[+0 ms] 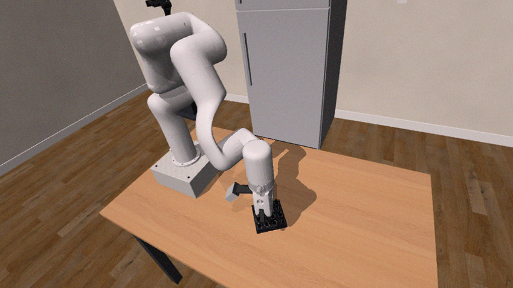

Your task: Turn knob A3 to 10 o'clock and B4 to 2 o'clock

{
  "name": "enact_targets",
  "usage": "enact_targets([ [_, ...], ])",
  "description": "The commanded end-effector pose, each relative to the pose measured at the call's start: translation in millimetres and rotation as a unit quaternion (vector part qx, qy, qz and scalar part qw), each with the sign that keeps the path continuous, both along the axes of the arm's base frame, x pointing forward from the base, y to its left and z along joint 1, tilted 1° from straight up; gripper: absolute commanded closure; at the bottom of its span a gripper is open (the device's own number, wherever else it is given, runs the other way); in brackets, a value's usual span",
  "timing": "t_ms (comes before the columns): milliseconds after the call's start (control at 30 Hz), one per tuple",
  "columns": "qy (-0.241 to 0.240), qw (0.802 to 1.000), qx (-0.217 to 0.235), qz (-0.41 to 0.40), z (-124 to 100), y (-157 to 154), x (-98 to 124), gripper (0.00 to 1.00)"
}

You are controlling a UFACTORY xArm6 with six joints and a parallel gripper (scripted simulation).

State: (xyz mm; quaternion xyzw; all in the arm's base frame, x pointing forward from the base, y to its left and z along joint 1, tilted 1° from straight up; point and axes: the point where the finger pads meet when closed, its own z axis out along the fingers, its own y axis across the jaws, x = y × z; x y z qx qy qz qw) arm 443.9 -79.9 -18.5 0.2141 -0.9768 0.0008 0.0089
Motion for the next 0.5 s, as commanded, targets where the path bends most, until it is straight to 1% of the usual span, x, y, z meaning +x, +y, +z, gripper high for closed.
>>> enact_targets([
  [0,-0.002,1.000,0.000,0.000,1.5,-0.3,1.7,0.81],
  [100,-0.002,1.000,0.000,-0.007,1.8,-0.3,1.3,0.81],
  [167,-0.002,1.000,-0.001,-0.029,2.6,-0.3,0.0,0.81],
  [267,-0.003,0.995,-0.002,-0.096,5.0,-0.3,-4.0,0.81],
  [333,-0.003,0.992,-0.002,-0.124,6.1,-0.3,-5.7,0.81],
  [400,-0.003,0.992,-0.002,-0.124,6.1,-0.3,-5.7,0.81],
  [467,-0.003,0.983,-0.003,-0.184,8.2,-0.3,-9.3,0.81],
])
